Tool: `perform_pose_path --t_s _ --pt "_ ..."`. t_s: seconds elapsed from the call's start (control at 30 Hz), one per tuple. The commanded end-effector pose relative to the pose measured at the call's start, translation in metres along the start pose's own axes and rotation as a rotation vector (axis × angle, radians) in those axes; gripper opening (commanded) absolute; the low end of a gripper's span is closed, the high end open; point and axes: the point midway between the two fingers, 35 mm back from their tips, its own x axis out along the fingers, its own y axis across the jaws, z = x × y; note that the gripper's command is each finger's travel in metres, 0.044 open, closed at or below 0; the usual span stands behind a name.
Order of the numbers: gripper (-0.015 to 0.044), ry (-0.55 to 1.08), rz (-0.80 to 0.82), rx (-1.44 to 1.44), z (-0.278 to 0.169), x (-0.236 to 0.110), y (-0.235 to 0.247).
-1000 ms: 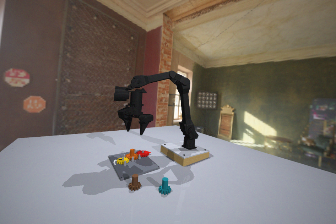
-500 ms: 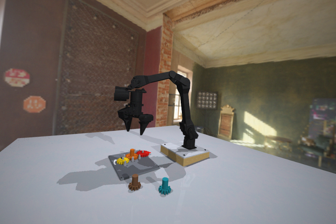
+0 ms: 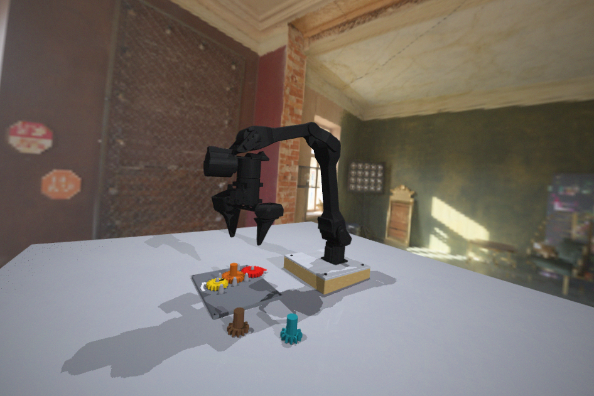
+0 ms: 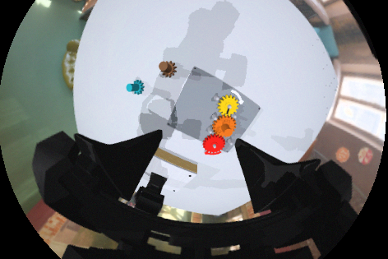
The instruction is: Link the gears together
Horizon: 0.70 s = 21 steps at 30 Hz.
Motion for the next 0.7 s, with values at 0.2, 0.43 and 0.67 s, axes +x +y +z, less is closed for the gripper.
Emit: perform_pose_path --t_s 0.2,0.43,0.67 --pt "0.044 -0.028 0.016 -0.019 0.028 -0.022 0.142" --pt "0.044 -0.013 0.03 -0.009 0.005 -0.033 0.243" --pt "0.044 -0.004 0.032 -0.003 -0.011 -0.037 0.275"
